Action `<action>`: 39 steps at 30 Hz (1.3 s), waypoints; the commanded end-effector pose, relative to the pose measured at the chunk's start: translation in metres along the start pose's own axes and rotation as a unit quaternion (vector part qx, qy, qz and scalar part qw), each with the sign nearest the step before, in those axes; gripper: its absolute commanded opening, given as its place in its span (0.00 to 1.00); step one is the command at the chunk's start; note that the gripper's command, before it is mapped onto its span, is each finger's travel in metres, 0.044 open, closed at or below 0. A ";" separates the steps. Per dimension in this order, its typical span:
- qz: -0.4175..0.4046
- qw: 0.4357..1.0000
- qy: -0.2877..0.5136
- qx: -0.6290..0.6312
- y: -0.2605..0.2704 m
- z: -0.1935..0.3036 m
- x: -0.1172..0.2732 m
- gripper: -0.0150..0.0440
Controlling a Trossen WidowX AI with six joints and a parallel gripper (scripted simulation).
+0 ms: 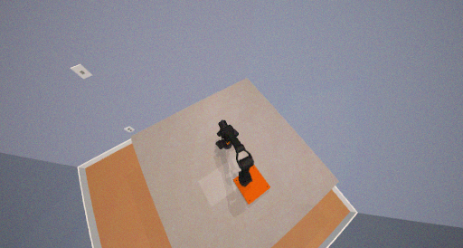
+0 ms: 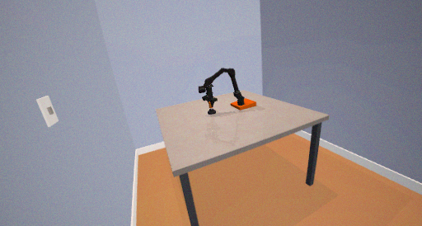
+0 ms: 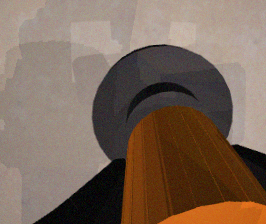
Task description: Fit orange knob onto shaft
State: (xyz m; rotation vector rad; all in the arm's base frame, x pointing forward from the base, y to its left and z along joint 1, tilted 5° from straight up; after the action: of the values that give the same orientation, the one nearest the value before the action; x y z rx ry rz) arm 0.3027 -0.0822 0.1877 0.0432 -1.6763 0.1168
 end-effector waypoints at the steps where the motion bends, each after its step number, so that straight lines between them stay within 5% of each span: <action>1: -0.001 1.000 -0.001 0.002 0.000 0.000 0.000 0.25; 39: 0.000 0.994 -0.001 0.107 0.000 0.000 -0.001 0.25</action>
State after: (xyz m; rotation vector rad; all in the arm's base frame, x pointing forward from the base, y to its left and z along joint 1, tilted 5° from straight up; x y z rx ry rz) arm 0.3026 -0.0823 0.1876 0.2009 -1.6582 0.2920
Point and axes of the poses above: the point midway between the two fingers, 35 mm back from their tips, its own x axis back along the fingers, its own y axis across the jaws, z = x × y, the point moved 8 cm from there along x, back along the fingers, and after that the axes turned 5 degrees about x, right-handed, at the moved point
